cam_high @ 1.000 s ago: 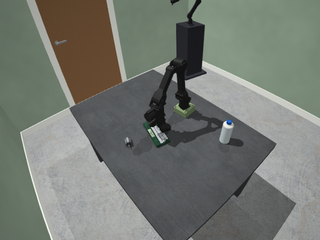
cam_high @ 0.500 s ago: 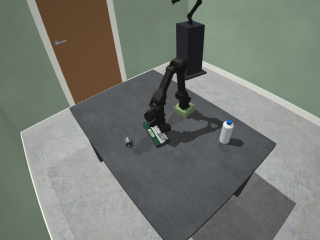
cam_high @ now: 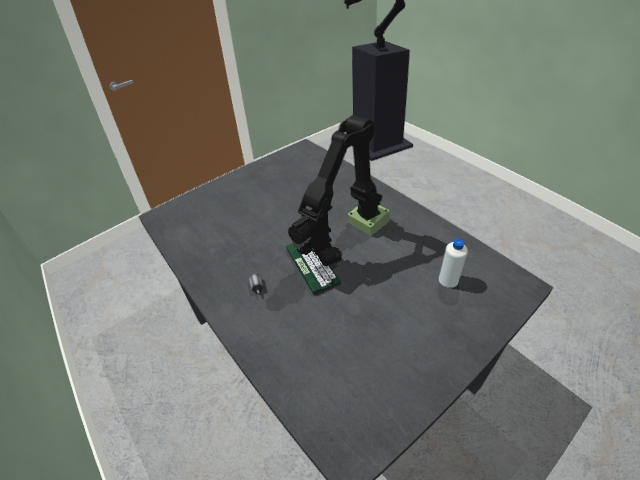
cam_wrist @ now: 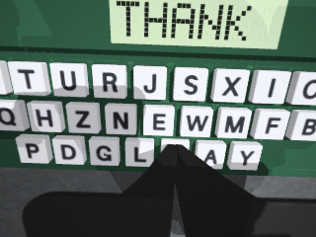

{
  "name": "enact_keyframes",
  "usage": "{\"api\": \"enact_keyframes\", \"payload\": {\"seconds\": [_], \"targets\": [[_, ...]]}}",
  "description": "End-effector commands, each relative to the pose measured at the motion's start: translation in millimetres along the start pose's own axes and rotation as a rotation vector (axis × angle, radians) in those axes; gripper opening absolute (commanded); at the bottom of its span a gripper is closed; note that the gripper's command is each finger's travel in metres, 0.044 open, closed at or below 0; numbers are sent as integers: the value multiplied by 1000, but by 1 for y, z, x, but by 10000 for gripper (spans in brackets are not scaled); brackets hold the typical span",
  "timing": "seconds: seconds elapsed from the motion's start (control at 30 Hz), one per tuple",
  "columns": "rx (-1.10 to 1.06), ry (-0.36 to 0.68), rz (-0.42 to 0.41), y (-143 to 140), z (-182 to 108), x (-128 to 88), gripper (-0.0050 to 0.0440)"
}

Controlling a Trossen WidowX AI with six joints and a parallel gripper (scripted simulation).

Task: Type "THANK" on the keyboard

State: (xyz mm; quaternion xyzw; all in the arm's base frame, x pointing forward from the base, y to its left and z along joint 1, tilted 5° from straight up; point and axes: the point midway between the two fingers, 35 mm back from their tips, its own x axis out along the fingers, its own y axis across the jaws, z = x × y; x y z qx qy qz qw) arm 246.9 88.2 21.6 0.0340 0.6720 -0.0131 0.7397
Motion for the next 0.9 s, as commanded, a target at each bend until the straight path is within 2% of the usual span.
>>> {"api": "enact_keyframes", "payload": {"seconds": [0.0, 0.1, 0.3, 0.53, 0.73, 0.87], "targets": [[-2, -8, 5, 0, 1, -2, -50], [-1, -12, 7, 1, 3, -3, -50], [-1, -31, 15, 3, 6, -43, -50], [0, -27, 14, 5, 6, -41, -50], [1, -16, 9, 44, -5, -33, -50], [1, -13, 8, 49, -7, -33, -50]]}}
